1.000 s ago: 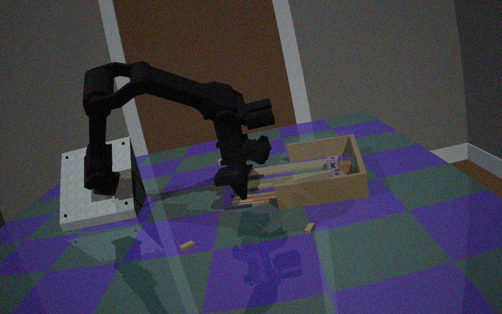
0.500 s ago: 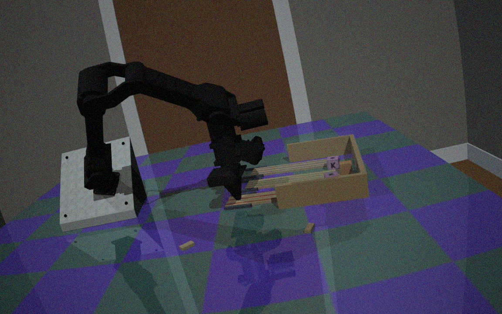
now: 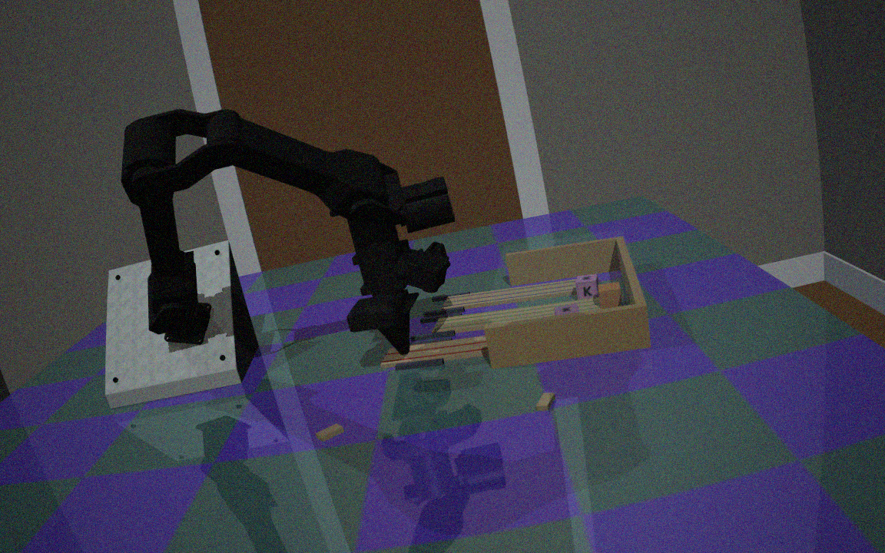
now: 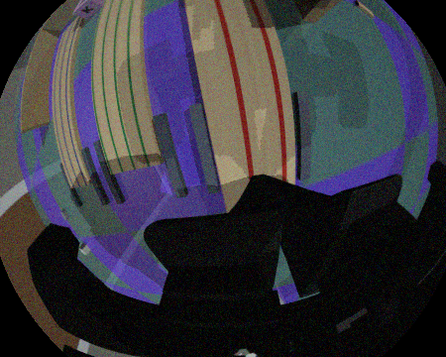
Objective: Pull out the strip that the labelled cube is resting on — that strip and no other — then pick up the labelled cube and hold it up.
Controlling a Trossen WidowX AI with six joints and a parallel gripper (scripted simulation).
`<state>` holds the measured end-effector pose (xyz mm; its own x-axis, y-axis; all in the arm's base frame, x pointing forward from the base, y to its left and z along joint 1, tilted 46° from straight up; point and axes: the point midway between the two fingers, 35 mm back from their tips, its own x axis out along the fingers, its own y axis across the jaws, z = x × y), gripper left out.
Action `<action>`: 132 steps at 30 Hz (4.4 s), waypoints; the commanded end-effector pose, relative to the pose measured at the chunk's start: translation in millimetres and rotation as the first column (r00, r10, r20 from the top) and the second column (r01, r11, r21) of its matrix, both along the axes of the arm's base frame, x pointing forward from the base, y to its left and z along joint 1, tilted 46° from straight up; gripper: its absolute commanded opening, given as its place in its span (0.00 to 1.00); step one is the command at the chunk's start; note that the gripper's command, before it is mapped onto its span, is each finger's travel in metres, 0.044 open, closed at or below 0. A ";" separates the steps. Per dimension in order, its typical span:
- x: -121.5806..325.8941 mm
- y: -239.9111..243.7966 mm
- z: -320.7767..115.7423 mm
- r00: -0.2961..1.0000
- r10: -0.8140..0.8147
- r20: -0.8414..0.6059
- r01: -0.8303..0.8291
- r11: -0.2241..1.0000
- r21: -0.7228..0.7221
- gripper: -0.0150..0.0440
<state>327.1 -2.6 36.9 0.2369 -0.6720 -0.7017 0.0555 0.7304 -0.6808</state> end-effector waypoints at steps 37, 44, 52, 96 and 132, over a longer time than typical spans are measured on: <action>-63.0 -11.4 -17.6 1.000 -0.010 -0.018 0.010 1.000 -0.009 0.25; -72.9 -12.5 -19.7 1.000 -0.010 -0.019 0.010 1.000 -0.009 0.25; -84.5 -13.8 -22.1 1.000 -0.010 -0.019 0.010 1.000 -0.009 0.25; -146.6 -20.4 -35.1 1.000 -0.010 -0.023 0.010 1.000 -0.009 0.25; -146.9 -20.4 -35.1 1.000 -0.010 -0.023 0.010 1.000 -0.009 0.25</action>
<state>188.6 -17.9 5.9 0.2448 -0.6752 -0.6959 0.0565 0.7264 -0.6849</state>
